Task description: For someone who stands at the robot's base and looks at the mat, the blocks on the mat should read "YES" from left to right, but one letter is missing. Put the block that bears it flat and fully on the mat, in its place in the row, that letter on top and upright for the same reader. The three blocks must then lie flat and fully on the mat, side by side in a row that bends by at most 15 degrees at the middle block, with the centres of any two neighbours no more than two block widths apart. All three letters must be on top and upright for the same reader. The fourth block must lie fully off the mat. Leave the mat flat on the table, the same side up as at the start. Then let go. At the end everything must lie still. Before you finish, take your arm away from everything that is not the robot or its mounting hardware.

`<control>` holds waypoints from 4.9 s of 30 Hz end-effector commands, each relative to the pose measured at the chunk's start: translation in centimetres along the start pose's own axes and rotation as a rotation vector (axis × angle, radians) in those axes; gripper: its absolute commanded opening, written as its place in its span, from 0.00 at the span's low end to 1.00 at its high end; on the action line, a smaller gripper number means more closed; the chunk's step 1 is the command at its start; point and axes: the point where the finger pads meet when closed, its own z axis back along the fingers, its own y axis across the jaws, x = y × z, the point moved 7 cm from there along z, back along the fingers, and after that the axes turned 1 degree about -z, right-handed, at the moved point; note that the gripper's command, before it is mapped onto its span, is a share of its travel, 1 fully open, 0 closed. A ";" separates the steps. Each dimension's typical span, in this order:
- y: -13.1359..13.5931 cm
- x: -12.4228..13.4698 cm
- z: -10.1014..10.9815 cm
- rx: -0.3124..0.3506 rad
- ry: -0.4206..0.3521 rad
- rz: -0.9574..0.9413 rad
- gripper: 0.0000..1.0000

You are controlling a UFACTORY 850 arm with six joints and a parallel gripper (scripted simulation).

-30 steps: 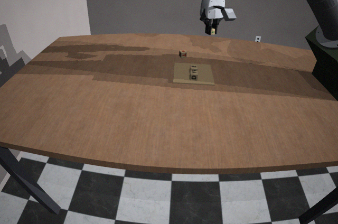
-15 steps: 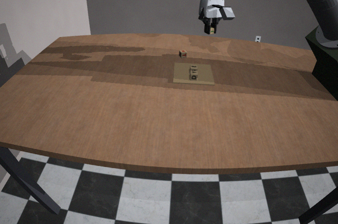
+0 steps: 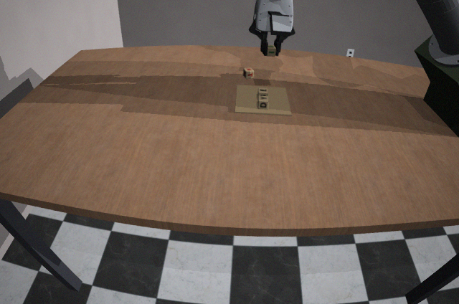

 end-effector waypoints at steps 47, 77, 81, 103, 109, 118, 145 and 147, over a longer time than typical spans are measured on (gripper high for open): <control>2.5 -4.3 -7.0 -0.018 0.003 -0.201 0.21; 2.4 -4.3 -8.9 -0.018 0.003 -0.201 0.21; 2.4 -4.3 -8.9 -0.018 0.003 -0.201 0.21; 2.4 -4.3 -8.9 -0.018 0.003 -0.201 0.21; 2.5 -4.3 -8.9 -0.018 0.003 -0.201 0.21; 2.5 -4.3 -8.9 -0.018 0.003 -0.201 0.21; 2.5 -4.3 -9.1 -0.018 0.003 -0.201 0.21; 2.5 -4.3 -9.2 -0.018 0.003 -0.201 0.21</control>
